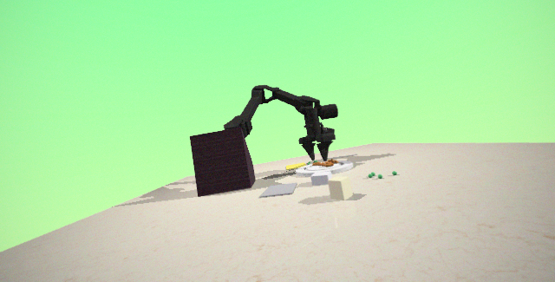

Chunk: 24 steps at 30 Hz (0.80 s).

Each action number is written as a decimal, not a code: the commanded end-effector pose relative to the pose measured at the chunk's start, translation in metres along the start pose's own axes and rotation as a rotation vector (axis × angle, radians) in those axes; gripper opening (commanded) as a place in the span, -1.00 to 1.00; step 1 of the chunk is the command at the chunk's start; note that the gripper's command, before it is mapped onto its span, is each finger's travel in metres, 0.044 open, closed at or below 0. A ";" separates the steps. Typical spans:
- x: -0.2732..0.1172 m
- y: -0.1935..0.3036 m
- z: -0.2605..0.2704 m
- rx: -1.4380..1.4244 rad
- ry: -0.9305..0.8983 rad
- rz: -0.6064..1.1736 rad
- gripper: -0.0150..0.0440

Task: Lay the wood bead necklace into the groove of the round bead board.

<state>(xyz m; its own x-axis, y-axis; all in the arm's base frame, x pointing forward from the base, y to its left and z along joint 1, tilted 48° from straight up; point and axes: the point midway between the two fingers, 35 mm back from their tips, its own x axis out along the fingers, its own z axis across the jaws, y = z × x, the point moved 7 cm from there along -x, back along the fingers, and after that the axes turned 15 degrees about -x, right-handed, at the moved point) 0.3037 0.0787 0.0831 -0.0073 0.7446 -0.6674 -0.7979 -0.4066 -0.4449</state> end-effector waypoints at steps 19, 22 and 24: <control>-0.021 0.008 -0.002 -0.206 0.009 -0.008 -0.08; -0.018 0.008 -0.002 -0.206 0.009 -0.007 -0.08; -0.014 0.008 -0.002 -0.206 0.009 -0.007 -0.08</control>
<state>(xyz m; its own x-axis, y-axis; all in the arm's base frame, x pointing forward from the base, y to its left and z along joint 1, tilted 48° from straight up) 0.2986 0.0607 0.0907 0.0051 0.7437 -0.6685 -0.6544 -0.5030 -0.5646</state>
